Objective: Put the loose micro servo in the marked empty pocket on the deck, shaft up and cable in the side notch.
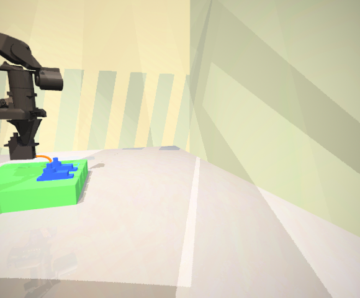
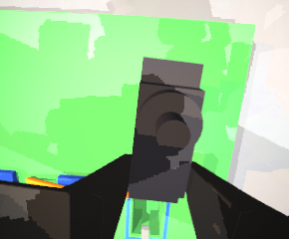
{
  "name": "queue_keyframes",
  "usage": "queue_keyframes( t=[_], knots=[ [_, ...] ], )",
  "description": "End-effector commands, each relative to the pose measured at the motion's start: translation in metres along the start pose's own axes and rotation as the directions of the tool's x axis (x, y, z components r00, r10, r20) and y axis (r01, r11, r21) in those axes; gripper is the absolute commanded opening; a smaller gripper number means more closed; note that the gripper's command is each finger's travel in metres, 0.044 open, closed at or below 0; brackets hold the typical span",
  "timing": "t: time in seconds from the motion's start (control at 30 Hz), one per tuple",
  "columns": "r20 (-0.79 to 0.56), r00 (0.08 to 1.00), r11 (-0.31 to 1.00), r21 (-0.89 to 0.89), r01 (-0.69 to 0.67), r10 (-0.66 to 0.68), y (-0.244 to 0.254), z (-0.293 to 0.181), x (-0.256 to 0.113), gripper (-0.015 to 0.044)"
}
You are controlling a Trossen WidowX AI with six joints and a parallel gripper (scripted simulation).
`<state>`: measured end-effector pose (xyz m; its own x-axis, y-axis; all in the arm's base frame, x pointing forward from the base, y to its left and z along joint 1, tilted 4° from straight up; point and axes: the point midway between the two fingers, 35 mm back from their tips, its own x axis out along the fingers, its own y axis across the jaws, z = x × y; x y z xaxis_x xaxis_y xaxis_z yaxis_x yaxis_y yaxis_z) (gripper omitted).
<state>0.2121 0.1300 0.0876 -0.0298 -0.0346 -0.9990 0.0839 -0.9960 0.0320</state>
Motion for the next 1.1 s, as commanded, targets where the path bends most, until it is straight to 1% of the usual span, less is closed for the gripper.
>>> queue_keyframes(
  t=[0.0,0.23,1.07],
  knots=[
    [-0.008,1.0,0.999,-0.053,-0.002,0.001,0.0,-0.001,-0.001,0.0],
    [-0.008,1.0,0.999,-0.053,-0.002,0.001,0.0,-0.011,-0.001,0.0],
    [-0.017,1.0,0.999,-0.053,-0.002,0.001,-0.005,-0.108,-0.004,0.0]
  ],
)
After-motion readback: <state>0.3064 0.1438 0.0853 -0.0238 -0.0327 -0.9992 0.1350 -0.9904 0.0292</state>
